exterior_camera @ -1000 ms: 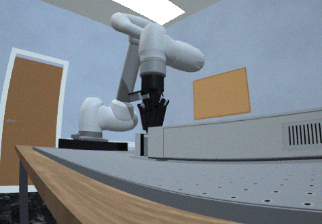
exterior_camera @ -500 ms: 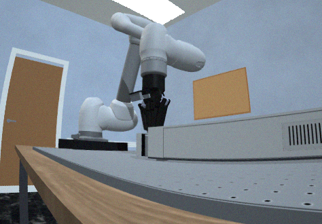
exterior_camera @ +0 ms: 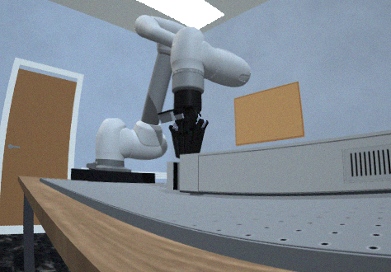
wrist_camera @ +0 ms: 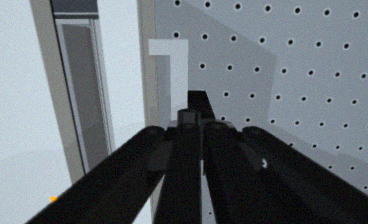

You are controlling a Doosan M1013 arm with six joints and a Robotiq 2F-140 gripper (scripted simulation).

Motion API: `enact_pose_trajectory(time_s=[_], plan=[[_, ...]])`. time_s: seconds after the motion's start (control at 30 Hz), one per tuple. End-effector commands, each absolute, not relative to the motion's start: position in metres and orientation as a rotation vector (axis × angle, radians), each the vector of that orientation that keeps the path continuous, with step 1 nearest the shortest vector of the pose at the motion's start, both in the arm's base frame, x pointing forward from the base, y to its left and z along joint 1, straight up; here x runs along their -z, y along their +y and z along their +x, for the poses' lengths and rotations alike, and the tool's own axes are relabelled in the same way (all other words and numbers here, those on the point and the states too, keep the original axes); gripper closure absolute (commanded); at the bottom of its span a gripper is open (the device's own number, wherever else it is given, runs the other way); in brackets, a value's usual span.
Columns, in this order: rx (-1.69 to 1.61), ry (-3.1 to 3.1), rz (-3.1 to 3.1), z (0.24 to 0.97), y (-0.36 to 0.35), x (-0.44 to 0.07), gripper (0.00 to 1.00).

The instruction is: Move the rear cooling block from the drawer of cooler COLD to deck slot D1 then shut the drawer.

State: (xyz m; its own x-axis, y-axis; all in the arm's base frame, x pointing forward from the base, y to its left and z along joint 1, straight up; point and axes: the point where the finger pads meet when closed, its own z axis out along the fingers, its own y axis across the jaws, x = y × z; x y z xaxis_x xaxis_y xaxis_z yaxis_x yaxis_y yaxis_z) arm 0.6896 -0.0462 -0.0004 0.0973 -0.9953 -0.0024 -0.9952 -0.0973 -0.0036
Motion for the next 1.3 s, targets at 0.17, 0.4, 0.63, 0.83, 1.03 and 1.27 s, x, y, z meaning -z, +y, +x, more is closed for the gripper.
enact_pose_trajectory(time_s=[0.17, 0.4, 0.63, 0.83, 1.03, 1.27], plan=[[0.002, 2.107, -2.323, 0.692, -0.046, 0.000, 0.90], [0.002, 2.107, -2.323, 0.694, -0.046, 0.000, 0.90], [0.002, 2.107, -2.323, 0.696, -0.046, 0.000, 0.90], [0.002, 2.107, -2.323, 0.698, -0.045, 0.000, 0.90], [0.002, 2.107, -2.323, 0.700, -0.045, 0.000, 0.90], [0.002, 2.107, -2.323, 0.702, -0.045, 0.000, 0.90]])
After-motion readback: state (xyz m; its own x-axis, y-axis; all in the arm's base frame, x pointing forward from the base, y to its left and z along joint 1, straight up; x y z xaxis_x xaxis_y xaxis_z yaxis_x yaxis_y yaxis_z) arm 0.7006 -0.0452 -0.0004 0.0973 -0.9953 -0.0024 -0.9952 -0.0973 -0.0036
